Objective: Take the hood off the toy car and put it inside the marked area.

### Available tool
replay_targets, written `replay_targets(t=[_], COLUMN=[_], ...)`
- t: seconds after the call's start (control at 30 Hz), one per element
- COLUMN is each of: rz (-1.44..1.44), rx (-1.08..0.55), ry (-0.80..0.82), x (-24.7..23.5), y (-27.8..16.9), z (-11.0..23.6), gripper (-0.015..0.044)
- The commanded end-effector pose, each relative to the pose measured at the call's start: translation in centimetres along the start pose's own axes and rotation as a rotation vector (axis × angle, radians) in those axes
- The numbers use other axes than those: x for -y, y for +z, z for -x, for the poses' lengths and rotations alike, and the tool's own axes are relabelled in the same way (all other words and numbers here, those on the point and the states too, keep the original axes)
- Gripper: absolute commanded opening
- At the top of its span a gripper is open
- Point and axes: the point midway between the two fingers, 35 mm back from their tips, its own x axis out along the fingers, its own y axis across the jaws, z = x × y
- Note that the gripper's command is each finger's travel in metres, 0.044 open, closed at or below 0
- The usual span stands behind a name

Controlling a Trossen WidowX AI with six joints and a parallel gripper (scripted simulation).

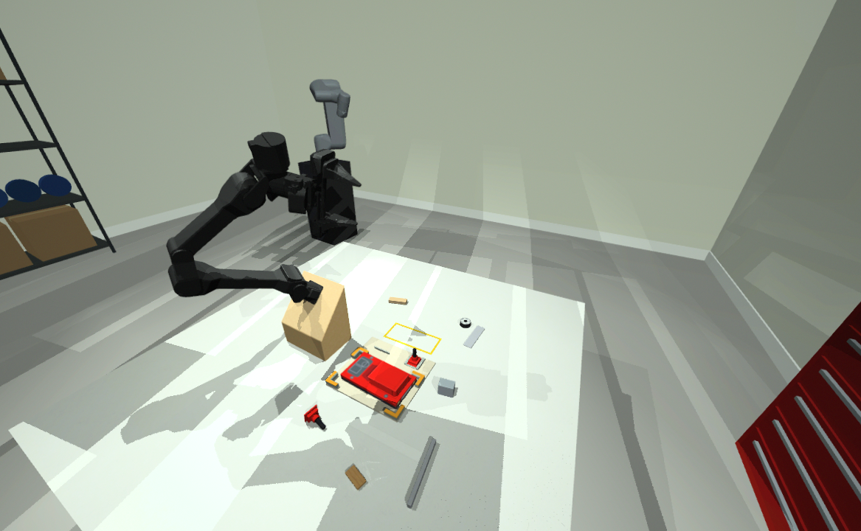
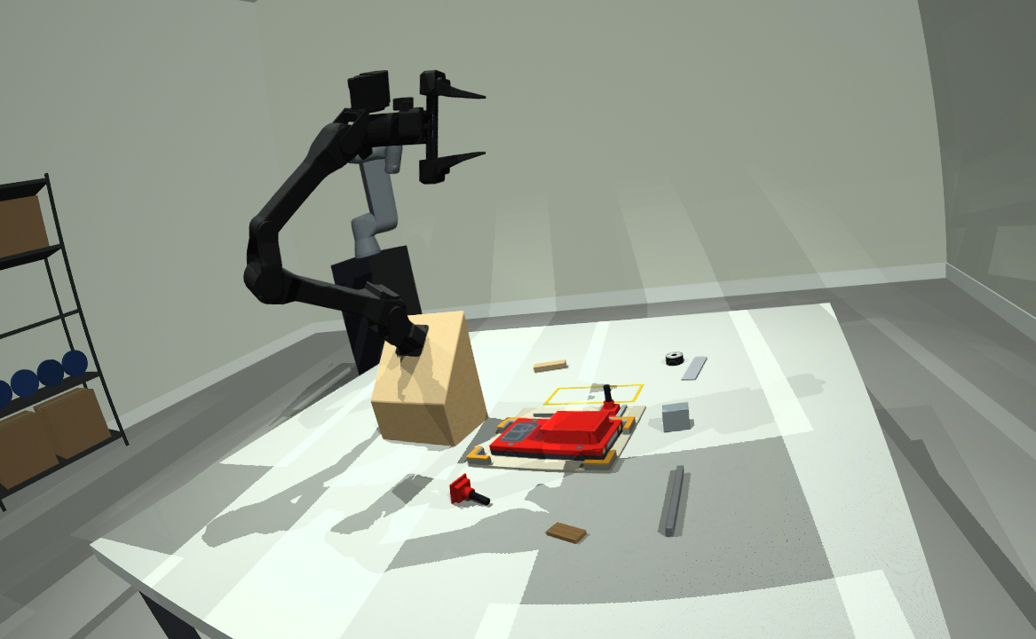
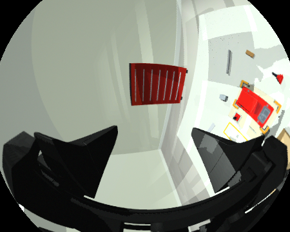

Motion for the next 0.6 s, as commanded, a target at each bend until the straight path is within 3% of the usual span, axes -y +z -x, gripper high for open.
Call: replay_targets(t=[0.0,0.3,0.57], rz=[0.167,0.557,0.834], rx=[0.021,-0.025,-0.229], ry=[-0.138,-0.517,-0.849], x=[2.5,10.7,20.6], y=[-0.1,1.5,3.5], z=[-3.7,-12.0,-16.8], gripper=[0.044,0.044,0.044])
